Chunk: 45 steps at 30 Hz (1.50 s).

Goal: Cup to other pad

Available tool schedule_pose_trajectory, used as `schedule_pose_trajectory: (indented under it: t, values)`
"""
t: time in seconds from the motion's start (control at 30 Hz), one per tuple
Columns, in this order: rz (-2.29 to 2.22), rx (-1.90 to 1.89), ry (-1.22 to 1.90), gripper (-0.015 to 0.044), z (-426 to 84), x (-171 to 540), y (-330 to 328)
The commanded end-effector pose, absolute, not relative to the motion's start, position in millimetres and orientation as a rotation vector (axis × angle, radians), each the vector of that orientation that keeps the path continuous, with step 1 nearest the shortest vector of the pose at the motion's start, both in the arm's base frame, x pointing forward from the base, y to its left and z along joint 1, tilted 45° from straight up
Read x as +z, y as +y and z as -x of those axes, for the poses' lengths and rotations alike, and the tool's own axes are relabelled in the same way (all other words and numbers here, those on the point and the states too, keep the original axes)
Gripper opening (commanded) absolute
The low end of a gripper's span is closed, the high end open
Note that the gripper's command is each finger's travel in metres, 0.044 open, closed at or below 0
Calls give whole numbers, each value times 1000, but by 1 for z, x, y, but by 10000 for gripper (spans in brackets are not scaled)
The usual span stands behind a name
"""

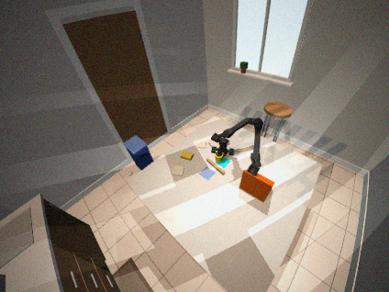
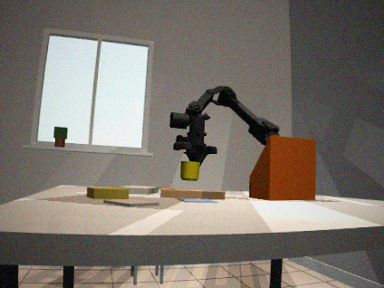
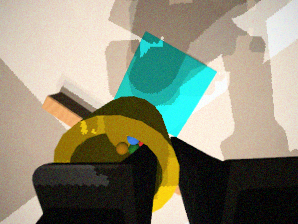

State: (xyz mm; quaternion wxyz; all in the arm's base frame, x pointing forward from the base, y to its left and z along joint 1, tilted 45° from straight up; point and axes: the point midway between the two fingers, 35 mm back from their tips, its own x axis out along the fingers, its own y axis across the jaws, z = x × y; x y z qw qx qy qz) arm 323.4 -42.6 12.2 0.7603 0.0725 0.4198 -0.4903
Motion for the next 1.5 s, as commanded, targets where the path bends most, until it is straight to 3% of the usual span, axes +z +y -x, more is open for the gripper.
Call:
schedule_pose_trajectory:
  t: [0.0,0.5,1.47]
  values:
    - [-147,-1072,918,0,-320,17,-51]
    - [-145,-1073,916,0,-313,39,-78]
    - [-144,-1074,916,0,-319,14,-104]
